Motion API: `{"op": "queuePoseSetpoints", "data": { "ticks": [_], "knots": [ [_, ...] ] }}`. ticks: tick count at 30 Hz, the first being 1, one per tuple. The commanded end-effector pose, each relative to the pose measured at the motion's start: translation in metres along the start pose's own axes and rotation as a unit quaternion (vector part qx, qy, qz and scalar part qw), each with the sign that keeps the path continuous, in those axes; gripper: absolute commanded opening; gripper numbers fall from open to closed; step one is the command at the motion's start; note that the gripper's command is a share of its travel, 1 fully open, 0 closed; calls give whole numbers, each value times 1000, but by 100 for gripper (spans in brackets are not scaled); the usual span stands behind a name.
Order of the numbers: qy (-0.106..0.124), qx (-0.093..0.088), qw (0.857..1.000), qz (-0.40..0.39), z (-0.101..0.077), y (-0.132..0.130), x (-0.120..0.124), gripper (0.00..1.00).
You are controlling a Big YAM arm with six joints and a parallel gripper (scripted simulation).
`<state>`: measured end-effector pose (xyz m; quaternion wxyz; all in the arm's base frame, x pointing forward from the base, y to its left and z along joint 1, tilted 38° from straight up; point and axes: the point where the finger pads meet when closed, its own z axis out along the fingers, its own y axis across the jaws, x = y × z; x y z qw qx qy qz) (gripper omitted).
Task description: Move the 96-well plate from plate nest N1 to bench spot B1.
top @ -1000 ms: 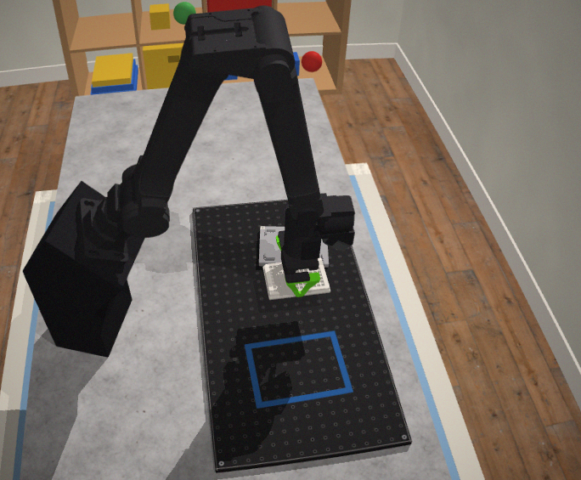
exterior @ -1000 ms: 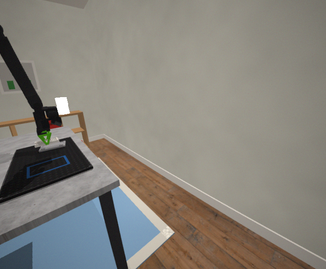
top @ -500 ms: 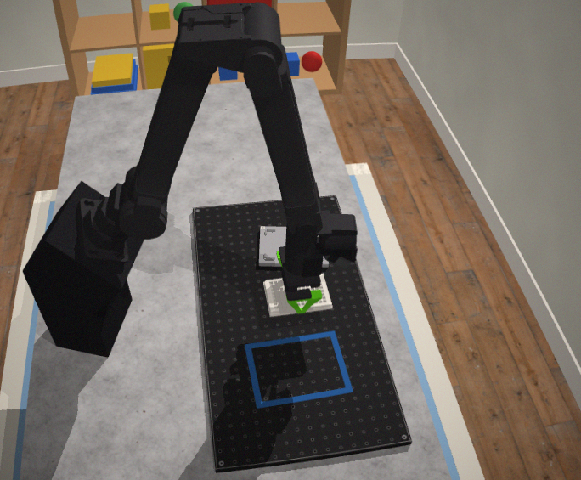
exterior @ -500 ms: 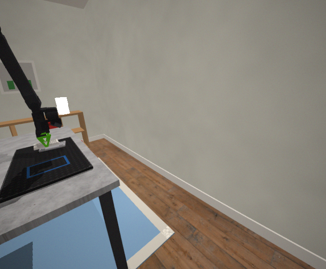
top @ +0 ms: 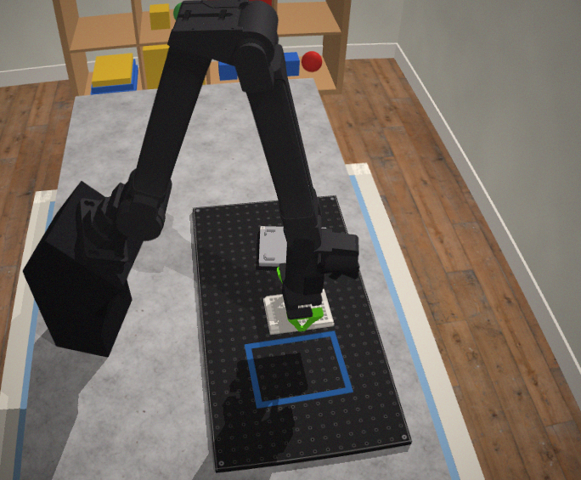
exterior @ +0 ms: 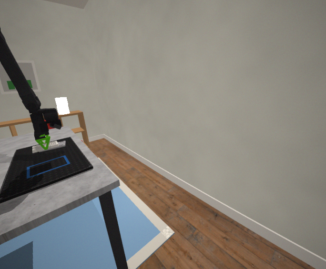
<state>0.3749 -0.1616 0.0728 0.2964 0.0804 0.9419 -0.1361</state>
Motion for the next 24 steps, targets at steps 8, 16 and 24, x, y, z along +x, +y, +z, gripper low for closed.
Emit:
{"op": "queuePoseSetpoints", "data": {
  "ticks": [8, 16, 24],
  "knots": [
    [-19, 9, 1000, -11, -7, -38, -12, 0],
    [-8, 6, 1000, -11, -2, -59, -2, 0],
    [-12, 9, 1000, -12, -4, -89, 0, 0]
  ]
}}
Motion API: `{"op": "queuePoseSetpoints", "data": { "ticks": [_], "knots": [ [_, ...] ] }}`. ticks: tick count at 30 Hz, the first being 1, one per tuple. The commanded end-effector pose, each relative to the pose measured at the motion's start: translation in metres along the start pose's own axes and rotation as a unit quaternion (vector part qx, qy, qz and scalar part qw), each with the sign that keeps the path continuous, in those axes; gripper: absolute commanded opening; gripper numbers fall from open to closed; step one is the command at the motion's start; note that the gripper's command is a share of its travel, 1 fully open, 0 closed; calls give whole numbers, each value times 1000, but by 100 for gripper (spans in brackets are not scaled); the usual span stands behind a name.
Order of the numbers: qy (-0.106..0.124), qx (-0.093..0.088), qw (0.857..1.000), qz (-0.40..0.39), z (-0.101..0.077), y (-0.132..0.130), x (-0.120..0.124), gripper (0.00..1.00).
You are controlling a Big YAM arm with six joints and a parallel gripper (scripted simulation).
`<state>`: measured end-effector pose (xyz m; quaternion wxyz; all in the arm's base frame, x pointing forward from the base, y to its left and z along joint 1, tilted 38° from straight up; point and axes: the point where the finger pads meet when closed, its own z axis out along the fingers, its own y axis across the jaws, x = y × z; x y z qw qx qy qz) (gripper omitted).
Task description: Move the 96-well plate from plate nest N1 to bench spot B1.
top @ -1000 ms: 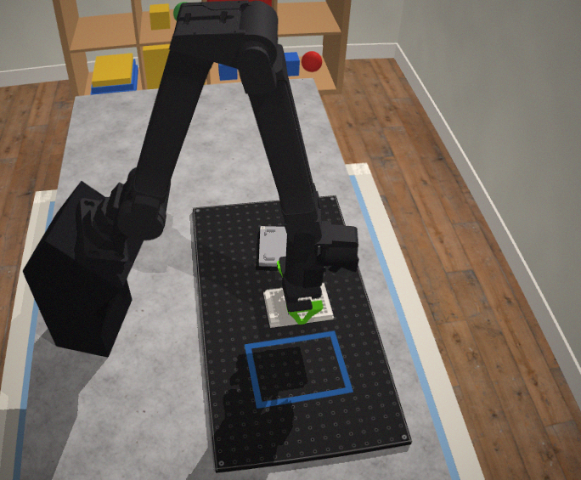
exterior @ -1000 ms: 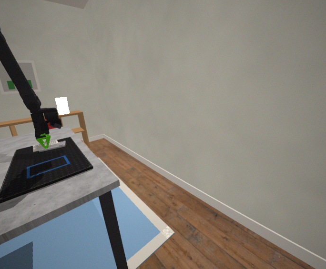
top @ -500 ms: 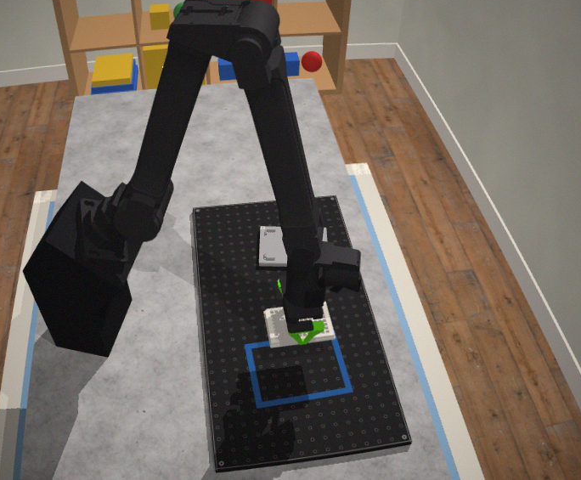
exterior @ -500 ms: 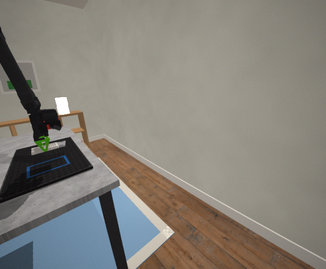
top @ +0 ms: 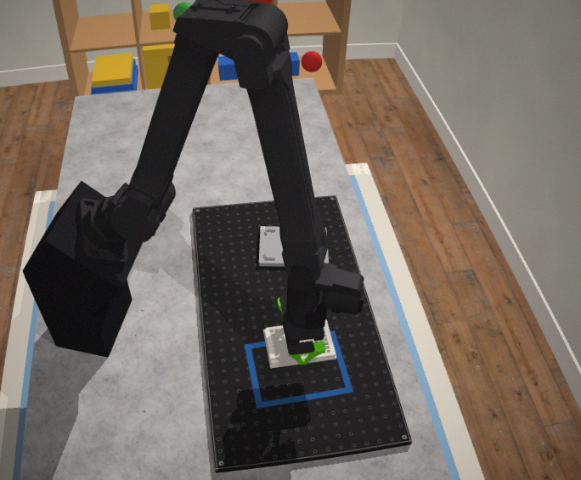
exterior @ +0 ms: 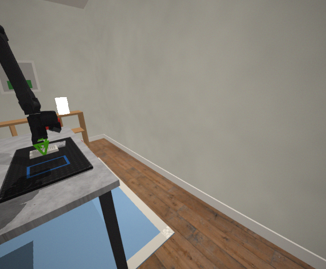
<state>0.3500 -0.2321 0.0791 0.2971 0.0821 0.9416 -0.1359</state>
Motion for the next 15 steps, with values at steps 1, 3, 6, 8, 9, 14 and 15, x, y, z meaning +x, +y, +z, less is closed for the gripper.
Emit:
{"op": "queuePoseSetpoints", "data": {
  "ticks": [1, 3, 6, 8, 9, 14, 15],
  "knots": [
    [-11, 8, 1000, -13, -7, -15, -11, 0],
    [-20, 4, 1000, -23, -9, -4, -13, 0],
    [-18, 4, 1000, -23, -9, -4, -13, 0],
    [-11, 6, 1000, -12, -5, -8, -9, 0],
    [-11, 6, 1000, -12, -5, -8, -9, 0],
    [-11, 6, 1000, -12, -5, -8, -8, 0],
    [-11, 6, 1000, -12, -5, -8, -8, 0]
  ]
}}
